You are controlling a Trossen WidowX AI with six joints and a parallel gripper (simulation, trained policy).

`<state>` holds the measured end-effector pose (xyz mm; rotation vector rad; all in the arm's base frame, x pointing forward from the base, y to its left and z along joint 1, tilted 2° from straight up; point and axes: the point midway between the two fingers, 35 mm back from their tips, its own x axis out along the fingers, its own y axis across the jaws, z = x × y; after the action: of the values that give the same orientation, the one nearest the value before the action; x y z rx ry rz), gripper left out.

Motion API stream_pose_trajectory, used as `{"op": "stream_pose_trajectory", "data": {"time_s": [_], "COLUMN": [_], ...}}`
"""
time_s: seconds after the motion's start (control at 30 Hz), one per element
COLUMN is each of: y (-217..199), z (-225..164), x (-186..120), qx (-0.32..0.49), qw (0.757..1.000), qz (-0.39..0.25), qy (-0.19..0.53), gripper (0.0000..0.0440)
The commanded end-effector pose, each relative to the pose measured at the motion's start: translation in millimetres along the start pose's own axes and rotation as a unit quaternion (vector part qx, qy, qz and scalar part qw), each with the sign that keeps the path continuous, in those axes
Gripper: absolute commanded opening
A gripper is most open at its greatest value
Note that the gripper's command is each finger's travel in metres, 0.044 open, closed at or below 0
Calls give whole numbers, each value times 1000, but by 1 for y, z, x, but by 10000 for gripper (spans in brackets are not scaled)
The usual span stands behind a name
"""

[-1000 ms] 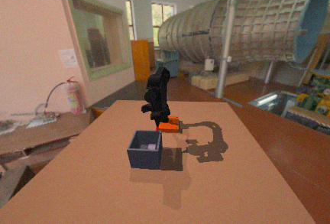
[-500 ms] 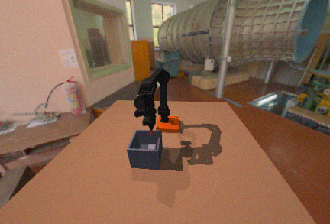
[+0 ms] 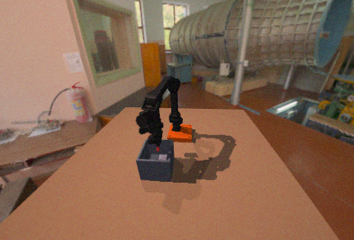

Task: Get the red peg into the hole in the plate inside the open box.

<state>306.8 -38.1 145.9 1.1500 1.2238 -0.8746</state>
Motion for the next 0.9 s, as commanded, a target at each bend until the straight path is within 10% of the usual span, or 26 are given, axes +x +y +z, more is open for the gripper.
{"op": "stream_pose_trajectory", "data": {"time_s": [0.0, 0.87], "y": [3, 13], "z": [3, 7], "x": [13, 77], "qx": [-6, -66], "qw": [1000, 997], "qz": [-3, -24], "qy": [10, 30], "gripper": [0, 8]}}
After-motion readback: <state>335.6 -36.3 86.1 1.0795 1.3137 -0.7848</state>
